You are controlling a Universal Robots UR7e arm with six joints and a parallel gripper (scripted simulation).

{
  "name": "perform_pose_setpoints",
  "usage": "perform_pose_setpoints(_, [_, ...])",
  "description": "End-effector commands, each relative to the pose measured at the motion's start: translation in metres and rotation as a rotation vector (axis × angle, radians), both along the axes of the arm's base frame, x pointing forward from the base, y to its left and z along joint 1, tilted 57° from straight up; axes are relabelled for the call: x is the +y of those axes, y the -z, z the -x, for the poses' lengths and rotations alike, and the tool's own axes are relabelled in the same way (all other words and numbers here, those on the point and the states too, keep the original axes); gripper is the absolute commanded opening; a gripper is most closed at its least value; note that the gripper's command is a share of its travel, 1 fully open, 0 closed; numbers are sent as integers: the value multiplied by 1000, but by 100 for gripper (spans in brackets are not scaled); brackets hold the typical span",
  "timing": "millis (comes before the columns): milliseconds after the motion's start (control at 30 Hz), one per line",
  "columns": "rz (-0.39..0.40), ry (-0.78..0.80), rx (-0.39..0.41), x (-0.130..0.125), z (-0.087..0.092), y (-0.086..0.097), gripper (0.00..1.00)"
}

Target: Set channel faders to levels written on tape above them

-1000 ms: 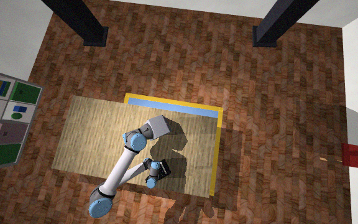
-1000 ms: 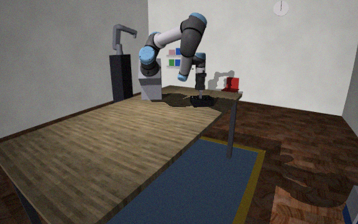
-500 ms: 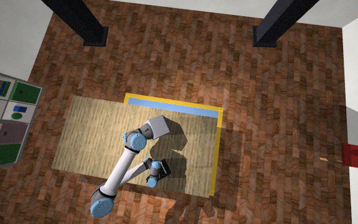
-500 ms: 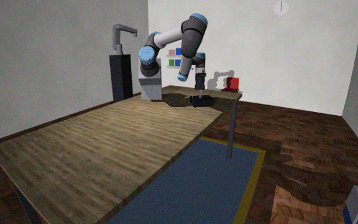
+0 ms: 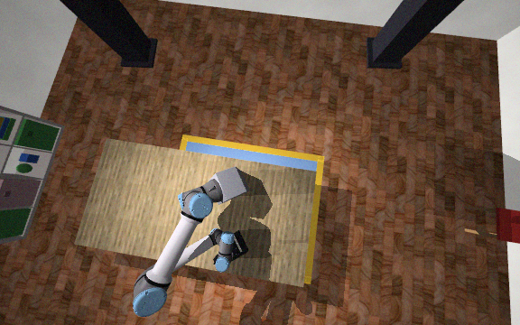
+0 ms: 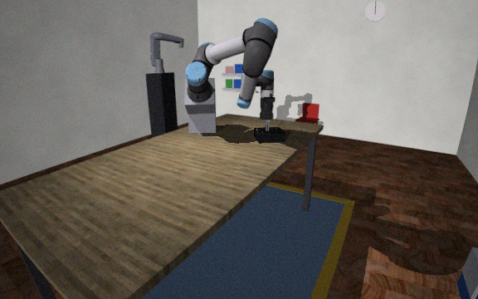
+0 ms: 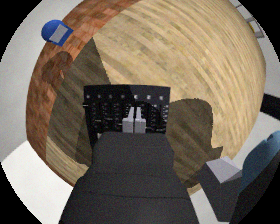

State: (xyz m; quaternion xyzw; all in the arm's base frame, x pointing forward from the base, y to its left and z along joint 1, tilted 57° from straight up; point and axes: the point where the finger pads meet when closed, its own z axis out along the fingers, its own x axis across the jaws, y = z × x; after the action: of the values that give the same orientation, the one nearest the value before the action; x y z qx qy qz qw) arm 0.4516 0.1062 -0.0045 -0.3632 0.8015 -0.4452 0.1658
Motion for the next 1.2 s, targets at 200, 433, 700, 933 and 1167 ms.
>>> perform_pose_setpoints(200, [-1, -2, -2, 3, 1, 3, 0])
perform_pose_setpoints(433, [-1, -2, -2, 3, 2, 4, 0])
perform_pose_setpoints(700, [-1, -2, -2, 3, 2, 5, 0])
perform_pose_setpoints(933, [-1, -2, -2, 4, 2, 5, 0])
perform_pose_setpoints(1167, [-1, -2, -2, 4, 2, 5, 0])
